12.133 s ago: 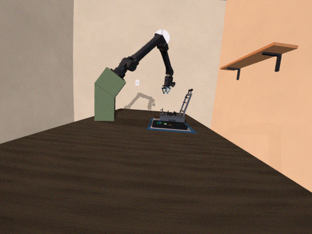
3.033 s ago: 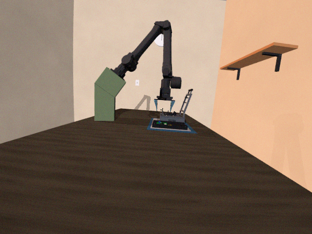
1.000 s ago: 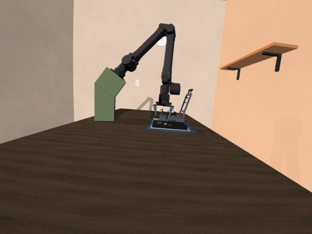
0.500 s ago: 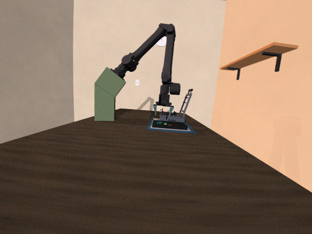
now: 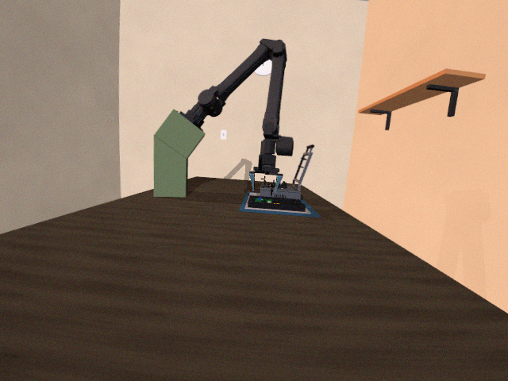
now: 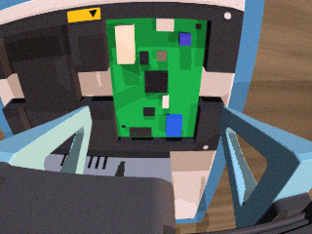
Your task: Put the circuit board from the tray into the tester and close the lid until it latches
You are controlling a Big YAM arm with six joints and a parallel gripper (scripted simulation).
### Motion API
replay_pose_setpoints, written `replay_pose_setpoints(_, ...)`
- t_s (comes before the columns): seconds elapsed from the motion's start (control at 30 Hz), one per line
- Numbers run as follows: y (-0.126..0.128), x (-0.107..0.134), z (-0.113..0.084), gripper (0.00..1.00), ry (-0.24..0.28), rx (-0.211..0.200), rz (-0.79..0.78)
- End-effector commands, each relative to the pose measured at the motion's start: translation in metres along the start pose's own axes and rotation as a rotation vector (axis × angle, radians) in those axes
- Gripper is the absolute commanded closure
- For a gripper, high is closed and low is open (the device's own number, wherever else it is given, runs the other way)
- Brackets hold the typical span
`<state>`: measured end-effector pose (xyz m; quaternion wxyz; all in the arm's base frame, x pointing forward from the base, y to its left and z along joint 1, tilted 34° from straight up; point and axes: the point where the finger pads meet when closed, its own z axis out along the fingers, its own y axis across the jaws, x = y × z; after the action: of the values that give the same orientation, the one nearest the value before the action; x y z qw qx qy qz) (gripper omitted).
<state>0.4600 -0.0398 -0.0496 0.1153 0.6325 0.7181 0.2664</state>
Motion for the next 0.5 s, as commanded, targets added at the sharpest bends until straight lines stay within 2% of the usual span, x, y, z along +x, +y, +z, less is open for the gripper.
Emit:
replay_pose_setpoints(0.0, 0.004, 0.002, 0.008, 0.08, -0.001, -0.005, -0.002)
replay_pose_setpoints(0.47, 0.003, 0.003, 0.025, 0.08, -0.001, -0.005, -0.001)
